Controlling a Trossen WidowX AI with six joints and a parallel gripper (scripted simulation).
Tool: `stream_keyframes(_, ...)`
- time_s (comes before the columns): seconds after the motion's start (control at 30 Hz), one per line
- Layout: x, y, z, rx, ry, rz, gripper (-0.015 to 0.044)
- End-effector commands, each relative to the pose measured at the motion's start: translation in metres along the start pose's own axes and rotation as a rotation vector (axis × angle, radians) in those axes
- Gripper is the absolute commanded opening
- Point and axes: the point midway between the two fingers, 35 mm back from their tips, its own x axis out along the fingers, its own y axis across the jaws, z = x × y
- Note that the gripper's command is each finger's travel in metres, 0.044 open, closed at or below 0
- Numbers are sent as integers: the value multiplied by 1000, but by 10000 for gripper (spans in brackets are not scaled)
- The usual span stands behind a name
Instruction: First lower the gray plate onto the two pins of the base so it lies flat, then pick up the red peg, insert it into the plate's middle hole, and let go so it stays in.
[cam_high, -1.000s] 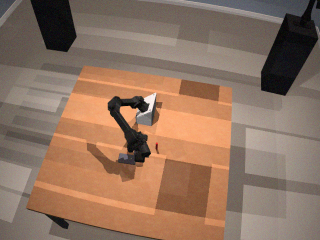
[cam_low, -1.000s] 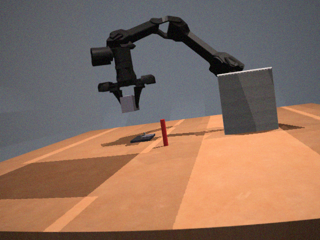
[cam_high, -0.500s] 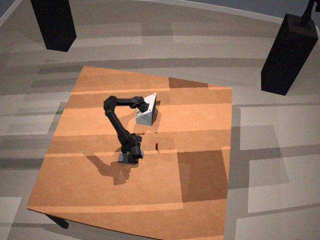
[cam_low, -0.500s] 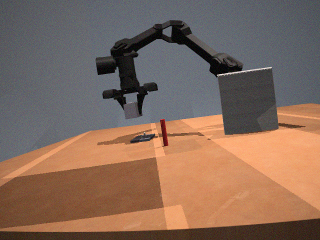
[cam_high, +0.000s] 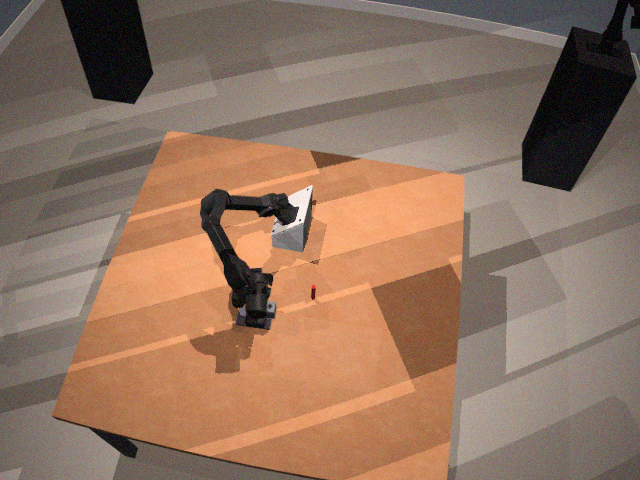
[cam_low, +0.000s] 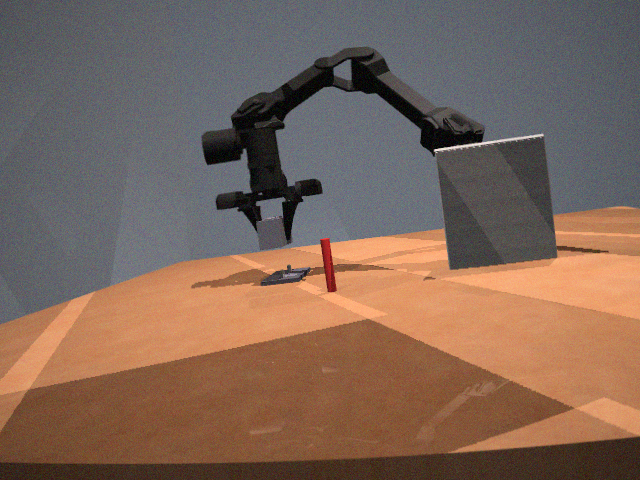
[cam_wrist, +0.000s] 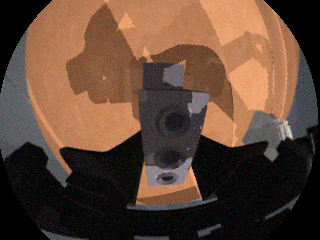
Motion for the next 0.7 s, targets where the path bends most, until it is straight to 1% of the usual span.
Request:
stream_keyframes(0.0, 1, 0, 11, 6, -7, 12, 0)
stream_keyframes(0.23, 11, -3, 28, 15, -20, 12, 0)
stream_keyframes(0.67, 11, -3, 28, 15, -20, 12, 0)
